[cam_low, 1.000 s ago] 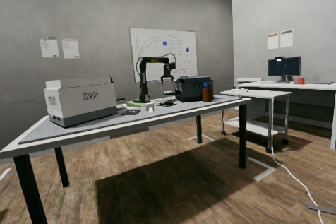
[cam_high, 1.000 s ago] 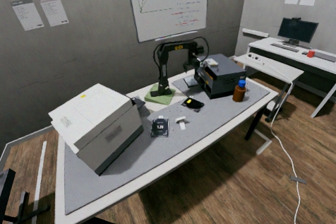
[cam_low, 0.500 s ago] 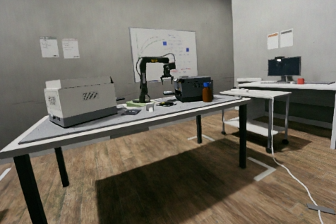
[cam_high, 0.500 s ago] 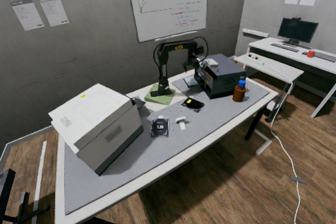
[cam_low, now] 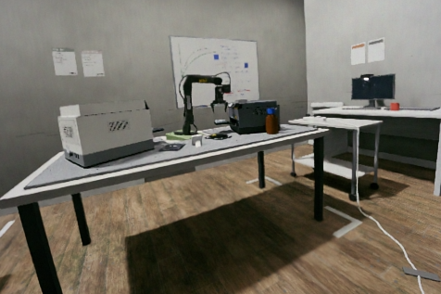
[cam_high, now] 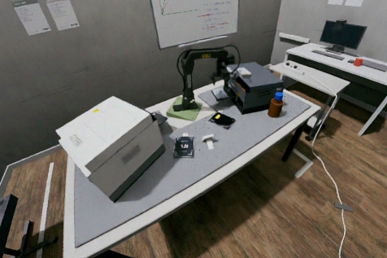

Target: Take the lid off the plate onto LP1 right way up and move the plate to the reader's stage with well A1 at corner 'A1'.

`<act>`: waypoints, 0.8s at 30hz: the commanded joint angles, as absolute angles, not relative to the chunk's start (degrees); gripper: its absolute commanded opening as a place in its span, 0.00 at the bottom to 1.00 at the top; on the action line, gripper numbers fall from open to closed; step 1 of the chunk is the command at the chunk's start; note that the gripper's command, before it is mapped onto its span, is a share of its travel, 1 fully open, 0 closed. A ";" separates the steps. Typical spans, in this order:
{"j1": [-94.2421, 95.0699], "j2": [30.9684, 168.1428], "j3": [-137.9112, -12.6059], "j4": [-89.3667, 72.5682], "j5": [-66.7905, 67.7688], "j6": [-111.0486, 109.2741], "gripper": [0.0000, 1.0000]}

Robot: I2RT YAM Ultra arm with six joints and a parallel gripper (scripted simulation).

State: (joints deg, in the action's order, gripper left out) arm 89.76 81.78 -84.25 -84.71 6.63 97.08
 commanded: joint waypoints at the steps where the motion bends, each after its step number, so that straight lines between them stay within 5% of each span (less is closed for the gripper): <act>1: 89.45 79.72 -82.64 -83.02 7.51 96.47 1.00; 24: 88.42 79.24 -76.14 -76.89 7.41 95.69 1.00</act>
